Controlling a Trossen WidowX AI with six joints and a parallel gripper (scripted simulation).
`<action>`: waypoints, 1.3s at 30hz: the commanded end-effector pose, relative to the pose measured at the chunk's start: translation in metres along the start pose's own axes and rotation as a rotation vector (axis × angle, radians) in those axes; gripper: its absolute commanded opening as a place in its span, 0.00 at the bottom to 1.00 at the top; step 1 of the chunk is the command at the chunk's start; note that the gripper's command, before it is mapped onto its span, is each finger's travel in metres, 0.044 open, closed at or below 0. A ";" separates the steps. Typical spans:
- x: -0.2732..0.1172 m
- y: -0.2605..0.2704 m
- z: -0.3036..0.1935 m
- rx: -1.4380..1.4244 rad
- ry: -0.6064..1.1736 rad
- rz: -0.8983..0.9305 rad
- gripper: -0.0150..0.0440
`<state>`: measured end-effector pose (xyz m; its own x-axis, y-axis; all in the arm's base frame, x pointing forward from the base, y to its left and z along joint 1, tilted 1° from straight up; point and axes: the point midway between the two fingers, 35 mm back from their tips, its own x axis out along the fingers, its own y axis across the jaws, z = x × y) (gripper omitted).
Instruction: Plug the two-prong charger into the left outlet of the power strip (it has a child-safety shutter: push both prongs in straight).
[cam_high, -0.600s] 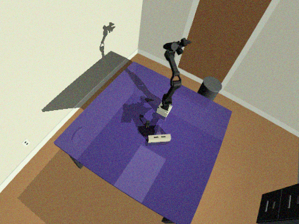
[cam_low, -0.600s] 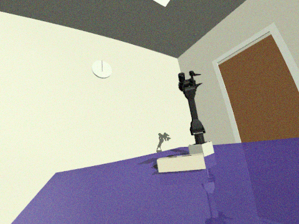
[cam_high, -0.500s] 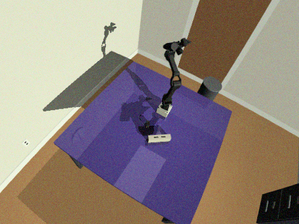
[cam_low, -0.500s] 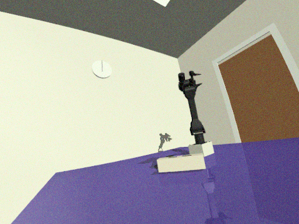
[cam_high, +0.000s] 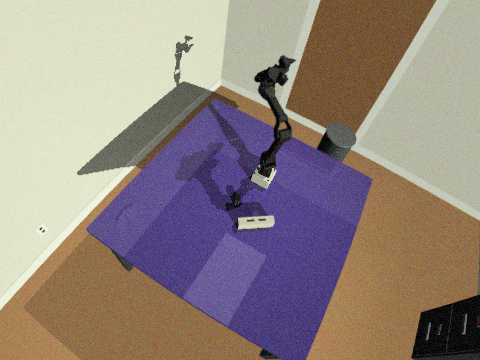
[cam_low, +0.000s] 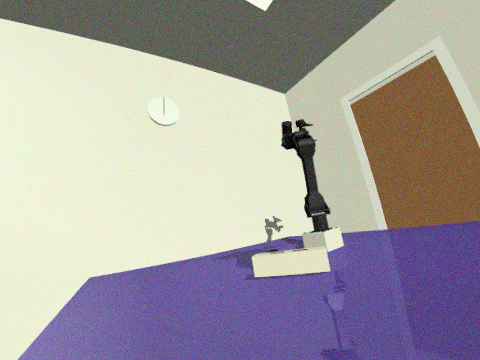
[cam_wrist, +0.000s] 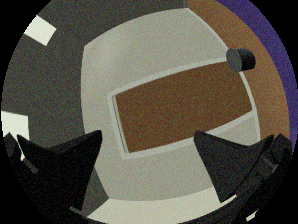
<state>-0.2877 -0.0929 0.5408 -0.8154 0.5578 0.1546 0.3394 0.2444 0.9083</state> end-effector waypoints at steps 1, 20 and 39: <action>-0.013 -0.009 -0.020 -0.082 0.101 -0.010 1.00; -0.098 -0.061 -0.084 -0.493 0.513 -0.019 1.00; -0.214 -0.116 -0.115 -0.894 0.964 0.095 1.00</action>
<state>-0.2195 -0.3136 0.4609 -0.9565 -0.2603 0.1316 0.2534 -0.5182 0.8169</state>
